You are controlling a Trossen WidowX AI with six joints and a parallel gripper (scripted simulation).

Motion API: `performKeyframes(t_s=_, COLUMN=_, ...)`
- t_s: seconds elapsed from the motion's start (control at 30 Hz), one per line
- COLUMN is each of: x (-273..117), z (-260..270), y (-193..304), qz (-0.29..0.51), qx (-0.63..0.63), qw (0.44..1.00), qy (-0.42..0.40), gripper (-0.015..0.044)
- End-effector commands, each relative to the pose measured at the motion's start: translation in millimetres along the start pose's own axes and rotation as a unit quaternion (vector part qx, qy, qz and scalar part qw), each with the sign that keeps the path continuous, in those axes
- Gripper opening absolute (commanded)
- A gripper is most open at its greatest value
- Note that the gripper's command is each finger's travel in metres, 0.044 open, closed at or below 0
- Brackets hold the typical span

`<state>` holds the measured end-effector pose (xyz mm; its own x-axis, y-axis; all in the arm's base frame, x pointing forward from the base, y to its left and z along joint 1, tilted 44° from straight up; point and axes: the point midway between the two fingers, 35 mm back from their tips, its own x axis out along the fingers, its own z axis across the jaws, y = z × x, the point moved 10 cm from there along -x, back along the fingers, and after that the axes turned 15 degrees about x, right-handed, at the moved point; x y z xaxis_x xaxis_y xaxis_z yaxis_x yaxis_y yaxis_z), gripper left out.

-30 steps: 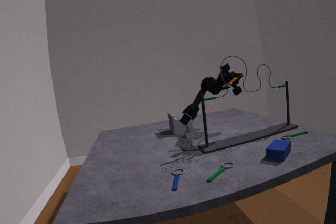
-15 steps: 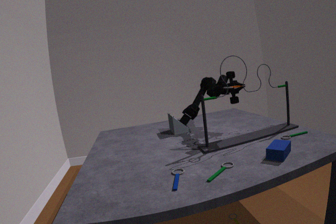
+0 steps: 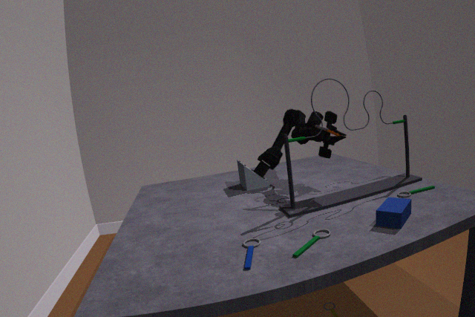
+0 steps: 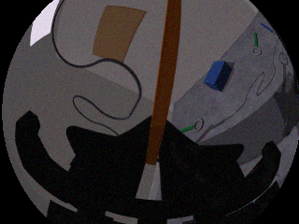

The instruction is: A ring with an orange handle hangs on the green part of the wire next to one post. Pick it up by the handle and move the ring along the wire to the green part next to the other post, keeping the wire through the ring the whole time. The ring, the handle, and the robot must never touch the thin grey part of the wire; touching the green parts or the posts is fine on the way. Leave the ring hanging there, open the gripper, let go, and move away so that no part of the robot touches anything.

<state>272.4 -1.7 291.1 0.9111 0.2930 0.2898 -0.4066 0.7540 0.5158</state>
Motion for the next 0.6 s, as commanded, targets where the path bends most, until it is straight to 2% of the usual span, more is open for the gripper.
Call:
performKeyframes(t_s=0.0, x=3, z=-11, y=-1, qz=-0.02, qx=-0.033, qw=0.999, qy=0.015, gripper=-0.015)
performKeyframes(t_s=0.57, x=-5, z=-42, y=-20, qz=-0.028, qx=-0.183, qw=0.979, qy=0.088, gripper=-0.015)
